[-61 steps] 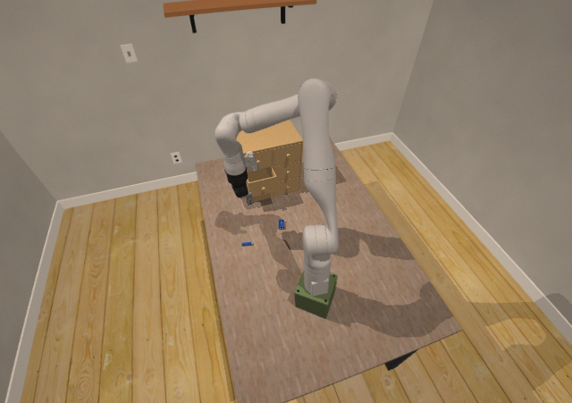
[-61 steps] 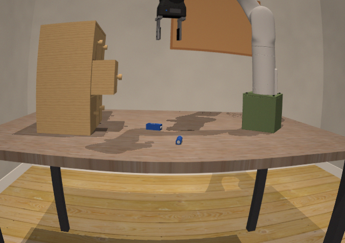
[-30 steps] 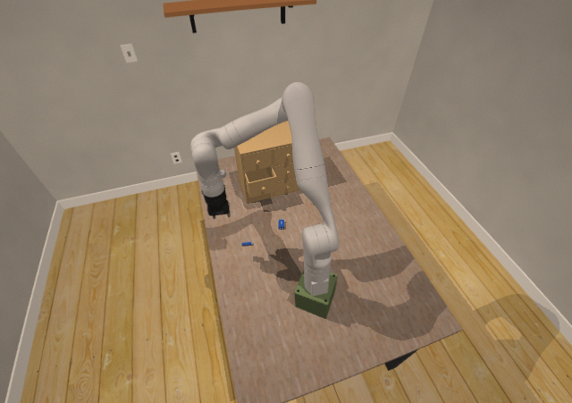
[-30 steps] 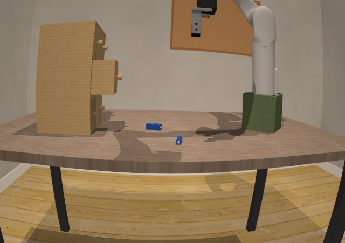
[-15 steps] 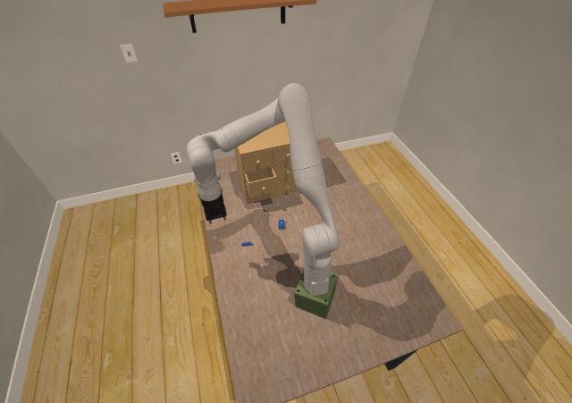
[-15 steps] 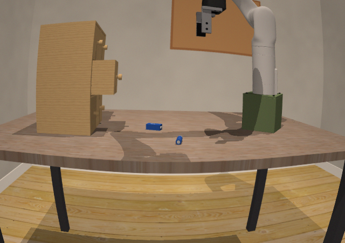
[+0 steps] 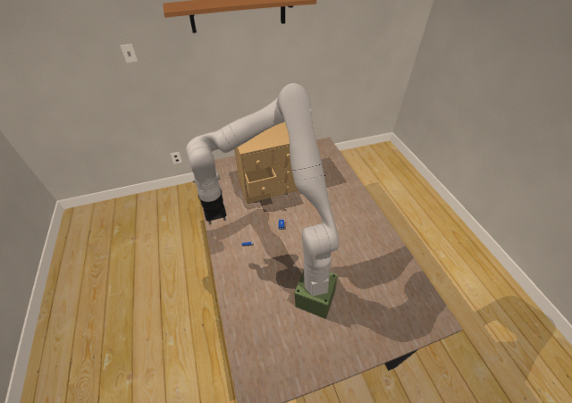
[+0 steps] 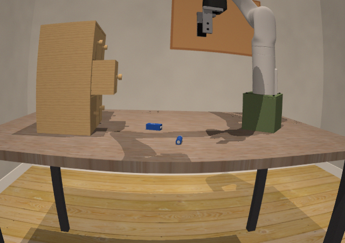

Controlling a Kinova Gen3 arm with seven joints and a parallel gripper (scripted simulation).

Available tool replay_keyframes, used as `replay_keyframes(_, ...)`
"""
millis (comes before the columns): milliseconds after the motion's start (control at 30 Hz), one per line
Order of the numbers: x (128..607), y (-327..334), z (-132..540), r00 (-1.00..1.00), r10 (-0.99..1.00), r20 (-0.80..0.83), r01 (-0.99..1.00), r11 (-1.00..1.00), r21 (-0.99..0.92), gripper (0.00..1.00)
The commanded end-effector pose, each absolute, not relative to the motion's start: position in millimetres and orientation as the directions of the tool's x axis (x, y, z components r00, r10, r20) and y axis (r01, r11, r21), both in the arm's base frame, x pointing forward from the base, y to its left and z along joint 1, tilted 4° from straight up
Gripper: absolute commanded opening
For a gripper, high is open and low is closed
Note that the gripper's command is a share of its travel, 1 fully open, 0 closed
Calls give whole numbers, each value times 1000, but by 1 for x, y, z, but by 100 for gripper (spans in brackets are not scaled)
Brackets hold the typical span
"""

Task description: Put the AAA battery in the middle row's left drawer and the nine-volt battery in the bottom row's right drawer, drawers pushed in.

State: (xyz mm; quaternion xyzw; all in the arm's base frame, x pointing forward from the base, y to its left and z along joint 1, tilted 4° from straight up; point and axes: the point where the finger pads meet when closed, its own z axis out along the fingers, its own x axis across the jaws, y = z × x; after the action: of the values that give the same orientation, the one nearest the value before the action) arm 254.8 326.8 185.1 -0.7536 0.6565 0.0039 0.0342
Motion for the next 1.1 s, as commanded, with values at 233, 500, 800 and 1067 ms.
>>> replay_keyframes(233, 256, 327, 184, 138, -989, -49, -989, -134, -66, 100)
replay_keyframes(500, 259, 327, 180, 136, -990, -47, -984, -130, -121, 100)
replay_keyframes(800, 263, 328, 176, 138, -989, -50, -972, -126, -196, 100)
replay_keyframes(1067, 269, 328, 170, 137, -989, -47, -950, -117, -288, 100)
